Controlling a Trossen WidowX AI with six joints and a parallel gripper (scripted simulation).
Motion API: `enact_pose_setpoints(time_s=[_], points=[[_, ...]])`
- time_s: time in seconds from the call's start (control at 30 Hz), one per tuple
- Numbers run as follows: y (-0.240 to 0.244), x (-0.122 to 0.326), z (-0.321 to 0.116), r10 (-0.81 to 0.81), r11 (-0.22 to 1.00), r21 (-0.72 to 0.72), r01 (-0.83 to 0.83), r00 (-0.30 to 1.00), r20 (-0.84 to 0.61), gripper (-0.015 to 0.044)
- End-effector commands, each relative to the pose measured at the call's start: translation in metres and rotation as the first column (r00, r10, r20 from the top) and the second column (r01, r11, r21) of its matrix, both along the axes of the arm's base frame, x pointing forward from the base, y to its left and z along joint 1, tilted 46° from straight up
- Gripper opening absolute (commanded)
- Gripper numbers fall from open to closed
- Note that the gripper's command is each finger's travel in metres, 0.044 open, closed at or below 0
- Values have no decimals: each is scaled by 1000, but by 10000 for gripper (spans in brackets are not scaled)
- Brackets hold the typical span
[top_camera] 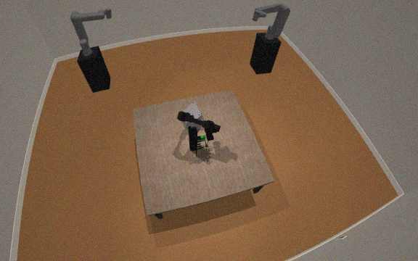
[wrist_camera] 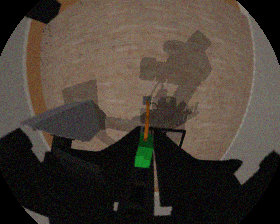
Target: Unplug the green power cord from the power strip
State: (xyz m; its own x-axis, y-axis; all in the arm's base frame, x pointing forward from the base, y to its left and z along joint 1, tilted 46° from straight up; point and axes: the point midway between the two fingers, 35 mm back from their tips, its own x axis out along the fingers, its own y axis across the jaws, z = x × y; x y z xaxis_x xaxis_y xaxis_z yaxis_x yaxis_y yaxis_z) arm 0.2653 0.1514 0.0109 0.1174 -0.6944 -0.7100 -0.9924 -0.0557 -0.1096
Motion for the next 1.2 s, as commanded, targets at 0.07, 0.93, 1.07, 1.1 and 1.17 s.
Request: enact_pose_setpoints(time_s=[0.07, 0.93, 1.07, 1.1, 1.17], points=[[0, 0, 0, 0, 1000, 0, 0, 1000, 0, 79], [0, -2, 12, 15, 1000, 0, -15, 1000, 2, 160], [-5, -2, 16, 15, 1000, -1, -15, 1000, 1, 160], [-6, -2, 17, 15, 1000, -1, -15, 1000, 1, 160], [-8, -3, 20, 15, 1000, -1, -15, 1000, 1, 160]])
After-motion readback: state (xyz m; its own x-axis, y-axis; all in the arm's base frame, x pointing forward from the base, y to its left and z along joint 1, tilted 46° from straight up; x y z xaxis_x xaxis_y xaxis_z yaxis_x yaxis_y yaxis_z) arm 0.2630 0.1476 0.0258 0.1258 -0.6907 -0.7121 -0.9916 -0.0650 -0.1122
